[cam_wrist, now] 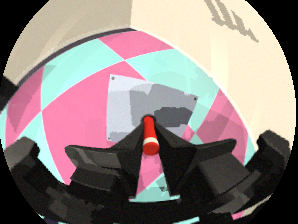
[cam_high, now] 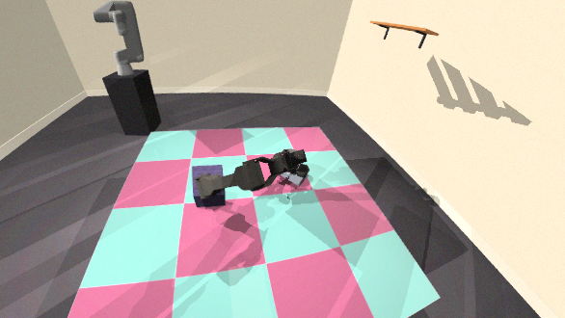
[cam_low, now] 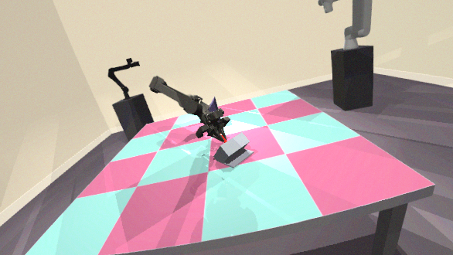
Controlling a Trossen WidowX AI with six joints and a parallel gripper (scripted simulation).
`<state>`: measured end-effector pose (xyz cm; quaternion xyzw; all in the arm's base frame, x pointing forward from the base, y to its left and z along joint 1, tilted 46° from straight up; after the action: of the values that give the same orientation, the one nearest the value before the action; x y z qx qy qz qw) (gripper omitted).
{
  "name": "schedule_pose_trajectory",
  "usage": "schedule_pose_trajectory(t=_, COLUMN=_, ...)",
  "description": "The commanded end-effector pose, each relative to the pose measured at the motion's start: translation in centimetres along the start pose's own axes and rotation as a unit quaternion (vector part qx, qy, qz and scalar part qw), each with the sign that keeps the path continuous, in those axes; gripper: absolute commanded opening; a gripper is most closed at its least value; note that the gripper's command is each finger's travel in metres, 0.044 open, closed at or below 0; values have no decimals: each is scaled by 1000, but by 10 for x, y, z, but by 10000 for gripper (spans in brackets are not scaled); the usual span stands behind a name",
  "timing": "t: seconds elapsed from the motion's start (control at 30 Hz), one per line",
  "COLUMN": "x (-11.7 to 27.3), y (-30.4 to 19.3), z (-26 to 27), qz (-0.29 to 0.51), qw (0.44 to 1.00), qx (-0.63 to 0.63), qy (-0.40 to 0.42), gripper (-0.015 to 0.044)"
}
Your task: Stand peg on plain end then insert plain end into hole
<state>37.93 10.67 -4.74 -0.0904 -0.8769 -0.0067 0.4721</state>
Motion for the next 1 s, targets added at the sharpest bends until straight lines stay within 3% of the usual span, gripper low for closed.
schedule_pose_trajectory(t=0.0, x=-2, y=1, z=-1, qz=-3, qw=1000, qx=2, qy=-1, gripper=0)
schedule_pose_trajectory(t=0.4, x=-2, y=0, z=0, qz=0, qw=1000, qx=0, qy=0, gripper=0)
schedule_pose_trajectory(t=0.97, x=2, y=0, z=-1, qz=0, qw=1000, qx=0, qy=0, gripper=440)
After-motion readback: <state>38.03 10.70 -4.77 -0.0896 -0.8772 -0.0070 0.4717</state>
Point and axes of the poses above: the point midway between the two fingers, 35 mm back from their tips, its own x axis back along the fingers, its own z axis across the jaws, y = z × x, the point moved 3 cm from there along x, back along the fingers, and after that the axes turned 6 degrees about x, right-handed, at the moved point
